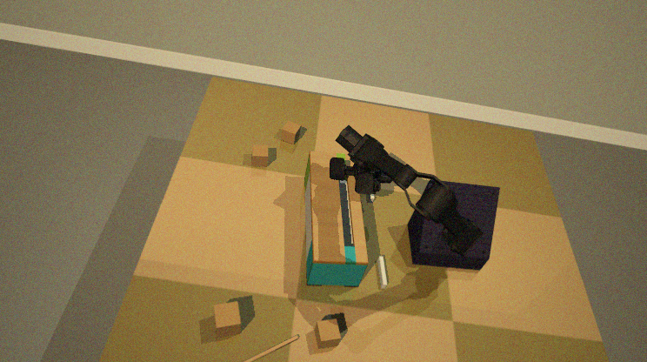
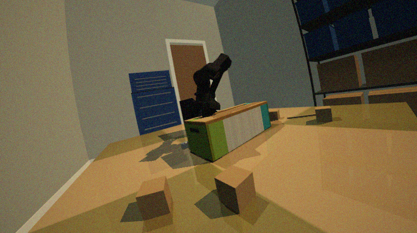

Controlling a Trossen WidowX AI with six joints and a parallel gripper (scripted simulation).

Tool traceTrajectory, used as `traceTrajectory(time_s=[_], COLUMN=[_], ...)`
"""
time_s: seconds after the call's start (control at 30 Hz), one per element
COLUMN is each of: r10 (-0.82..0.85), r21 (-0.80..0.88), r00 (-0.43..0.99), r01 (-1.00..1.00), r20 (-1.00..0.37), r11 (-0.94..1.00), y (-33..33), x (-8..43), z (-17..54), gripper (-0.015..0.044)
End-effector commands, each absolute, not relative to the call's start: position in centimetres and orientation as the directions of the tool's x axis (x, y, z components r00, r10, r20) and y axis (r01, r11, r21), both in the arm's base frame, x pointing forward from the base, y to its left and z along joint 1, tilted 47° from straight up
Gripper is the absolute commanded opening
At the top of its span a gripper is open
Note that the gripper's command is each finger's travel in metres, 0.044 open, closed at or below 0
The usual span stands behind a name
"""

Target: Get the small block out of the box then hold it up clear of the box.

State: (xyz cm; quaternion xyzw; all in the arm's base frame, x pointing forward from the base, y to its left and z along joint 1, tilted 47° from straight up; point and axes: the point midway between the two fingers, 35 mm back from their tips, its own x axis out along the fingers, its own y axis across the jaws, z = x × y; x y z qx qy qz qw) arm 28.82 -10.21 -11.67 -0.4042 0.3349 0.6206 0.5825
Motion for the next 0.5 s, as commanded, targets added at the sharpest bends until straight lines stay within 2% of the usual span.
traceTrajectory(time_s=[0.0, 0.17, 0.33, 0.4, 0.47], r10=[0.447, 0.449, 0.446, 0.452, 0.467], r21=[-0.059, -0.055, -0.062, -0.034, 0.050], r00=[0.009, 0.006, 0.018, 0.021, 0.031], r01=[-0.993, -0.994, -0.994, -0.999, -0.986], r20=[-0.894, -0.893, -0.895, -0.892, -0.884], r11=[-0.099, -0.096, -0.085, -0.019, 0.160], y=[-11.5, -14.7, -14.7, -14.8, -15.1], x=[29.1, 29.0, 29.2, 29.1, 28.9], z=[-10.8, -7.3, -7.4, -7.5, -7.6], gripper=[0.0400, 0.0400, 0.0400, 0.0348, 0.0295])
